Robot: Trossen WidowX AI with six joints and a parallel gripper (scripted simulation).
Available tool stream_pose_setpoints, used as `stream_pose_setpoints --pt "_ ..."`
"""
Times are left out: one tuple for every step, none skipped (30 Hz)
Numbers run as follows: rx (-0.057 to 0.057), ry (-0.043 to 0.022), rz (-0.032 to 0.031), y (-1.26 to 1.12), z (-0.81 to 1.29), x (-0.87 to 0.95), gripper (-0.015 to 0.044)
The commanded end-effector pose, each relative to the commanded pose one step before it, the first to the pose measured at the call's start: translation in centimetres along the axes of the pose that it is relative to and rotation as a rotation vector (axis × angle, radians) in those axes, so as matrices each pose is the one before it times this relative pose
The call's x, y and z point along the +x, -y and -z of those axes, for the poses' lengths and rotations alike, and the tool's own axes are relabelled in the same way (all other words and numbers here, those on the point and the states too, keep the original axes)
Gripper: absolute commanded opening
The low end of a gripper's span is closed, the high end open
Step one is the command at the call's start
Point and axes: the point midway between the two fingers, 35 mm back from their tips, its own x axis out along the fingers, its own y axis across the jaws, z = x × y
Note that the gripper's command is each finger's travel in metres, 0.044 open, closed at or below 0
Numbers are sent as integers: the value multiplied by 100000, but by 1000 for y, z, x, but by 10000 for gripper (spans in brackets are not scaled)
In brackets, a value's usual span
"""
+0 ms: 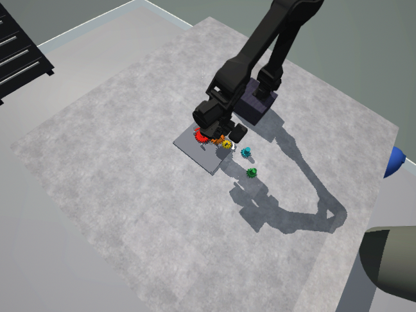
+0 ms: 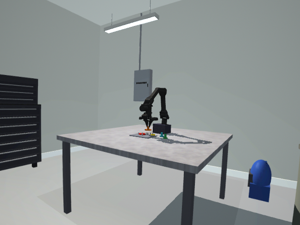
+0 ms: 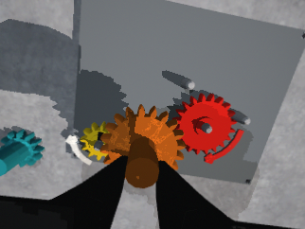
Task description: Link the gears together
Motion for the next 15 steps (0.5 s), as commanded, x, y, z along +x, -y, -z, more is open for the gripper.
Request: stream_pose_setpoints --pt "-355 643 349 55 -86 -93 0" --pt "-189 0 0 -2 -6 27 0" --pt "-349 0 0 -3 -4 38 0" --pt "-568 0 -1 -5 -4 56 0" --pt "-836 0 -1 -7 -2 80 0" --pt "-937 -1 -1 -7 0 88 0" --pt "-1076 -1 -1 -6 3 103 0" --pt "-1229 -1 -1 -6 5 121 0" --pt "-1363 -1 -1 -4 8 140 0" --pt "-1391 -2 -1 -2 10 153 0" --pt "-1298 -2 0 1 11 156 0" --pt "-1152 -2 0 4 10 155 0" --pt "-985 -2 0 7 9 155 0" --pt "-803 -1 0 9 7 154 0" --pt "-608 -1 0 11 5 154 0"
